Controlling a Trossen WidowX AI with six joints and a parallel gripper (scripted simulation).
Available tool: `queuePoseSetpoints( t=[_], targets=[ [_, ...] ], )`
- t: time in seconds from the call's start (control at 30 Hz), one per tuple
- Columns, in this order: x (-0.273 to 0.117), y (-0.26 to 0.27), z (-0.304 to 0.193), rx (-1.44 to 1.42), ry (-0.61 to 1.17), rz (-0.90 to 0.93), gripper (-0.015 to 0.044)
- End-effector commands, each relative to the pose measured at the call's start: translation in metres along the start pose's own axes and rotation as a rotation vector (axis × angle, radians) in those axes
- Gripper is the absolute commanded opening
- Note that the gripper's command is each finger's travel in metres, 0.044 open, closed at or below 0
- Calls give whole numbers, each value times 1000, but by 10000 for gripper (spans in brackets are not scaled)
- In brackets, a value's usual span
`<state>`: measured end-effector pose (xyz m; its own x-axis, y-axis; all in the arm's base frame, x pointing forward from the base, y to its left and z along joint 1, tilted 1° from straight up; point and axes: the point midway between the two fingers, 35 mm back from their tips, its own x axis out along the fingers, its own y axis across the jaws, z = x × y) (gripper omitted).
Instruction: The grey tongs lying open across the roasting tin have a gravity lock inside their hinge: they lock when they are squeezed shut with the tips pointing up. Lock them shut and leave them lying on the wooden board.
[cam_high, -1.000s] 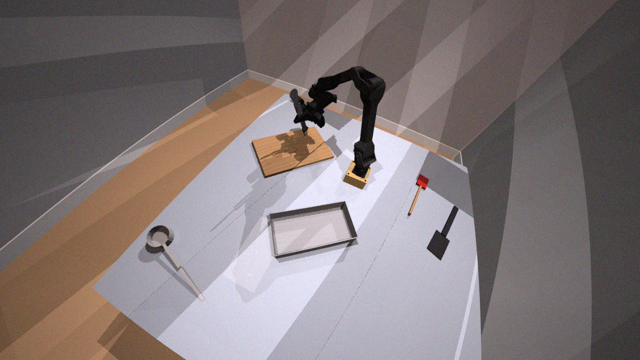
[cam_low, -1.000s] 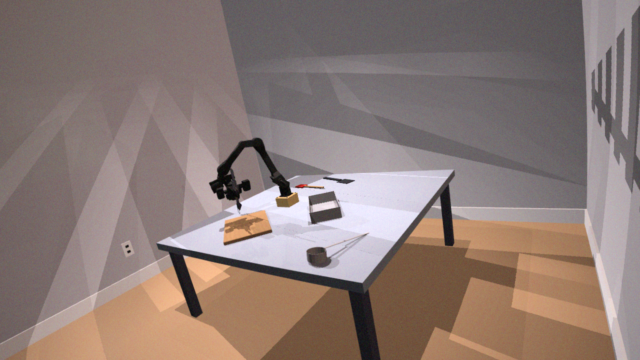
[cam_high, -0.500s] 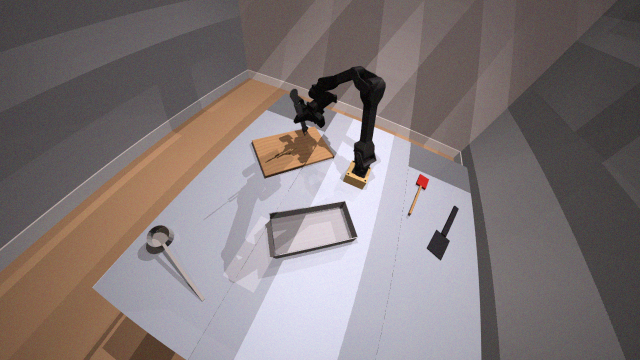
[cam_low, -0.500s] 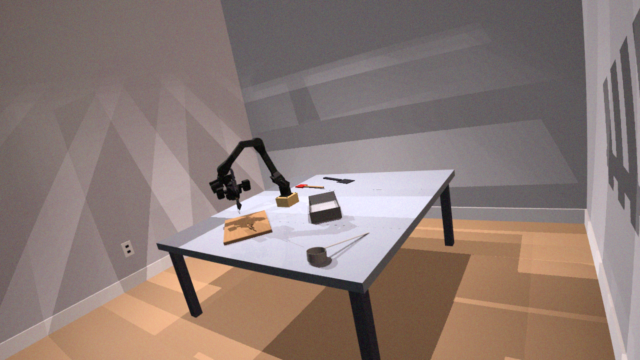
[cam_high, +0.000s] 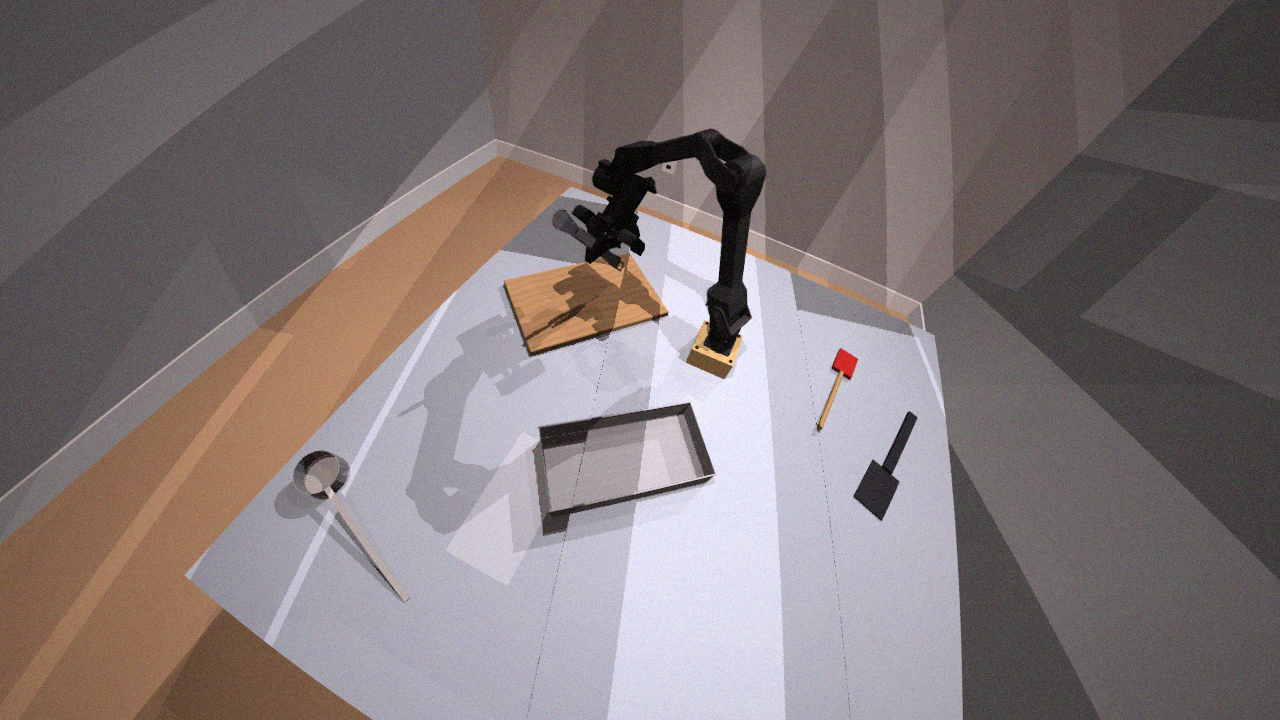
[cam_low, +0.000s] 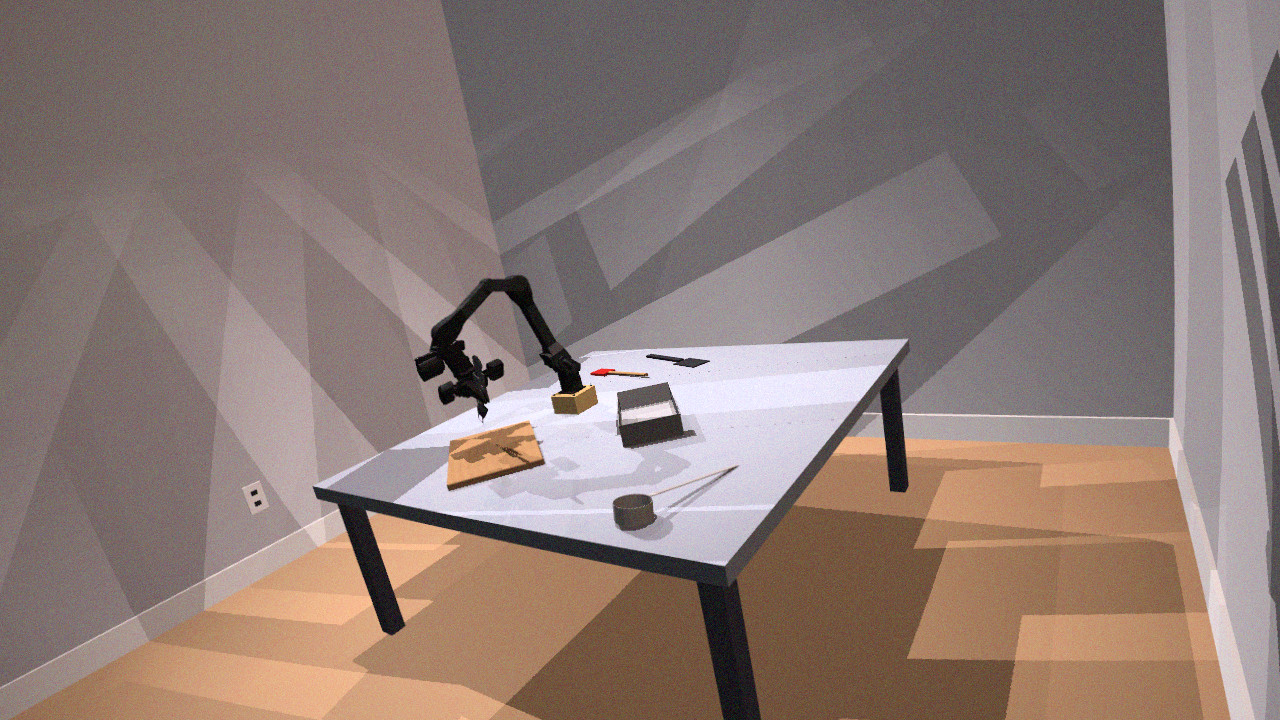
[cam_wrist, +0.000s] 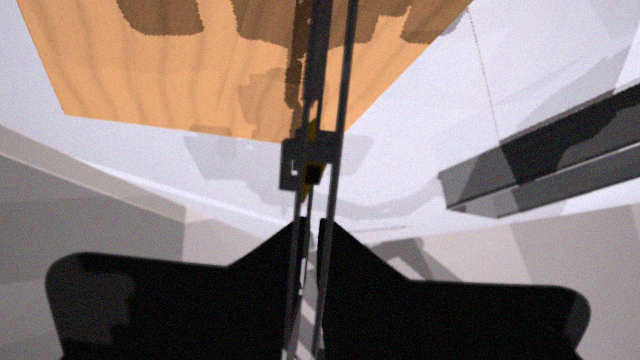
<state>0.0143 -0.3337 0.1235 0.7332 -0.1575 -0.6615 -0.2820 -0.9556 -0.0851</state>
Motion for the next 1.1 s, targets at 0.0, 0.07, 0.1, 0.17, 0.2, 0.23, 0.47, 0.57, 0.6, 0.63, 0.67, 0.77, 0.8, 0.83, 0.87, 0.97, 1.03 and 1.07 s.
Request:
queuePoseSetpoints(
  t=[0.0,0.07,0.1,0.17,0.2,0.23,0.47,0.57,0.6,0.63,0.67,0.77,0.8,0.83,0.87,0.97,1.03,1.07],
  targets=[
    [2,2,-4,6,-120,-10,-150],
    [3,1,-5,15,-191,-15,-150],
    [4,1,-5,18,-226,-16,-150],
    [5,2,-6,23,-296,-14,-150],
    [5,2,-7,20,-331,-12,-150],
    [5,2,-8,23,-365,-8,-150],
    [0,5,-14,36,-601,49,-150],
    [-4,6,-19,38,-695,91,-150],
    [-5,7,-21,38,-726,107,-150],
    [-7,8,-23,38,-756,124,-150],
    [-9,8,-25,37,-785,142,-150],
    [-11,9,-29,36,-827,171,-150],
    [-11,9,-29,36,-827,171,-150],
    [-11,9,-29,36,-827,171,-150],
    [-11,9,-29,36,-827,171,-150],
    [-11,9,-29,36,-827,171,-150],
    [-11,10,-29,36,-827,171,-150],
    [-11,10,-28,36,-827,171,-150]
  ],
)
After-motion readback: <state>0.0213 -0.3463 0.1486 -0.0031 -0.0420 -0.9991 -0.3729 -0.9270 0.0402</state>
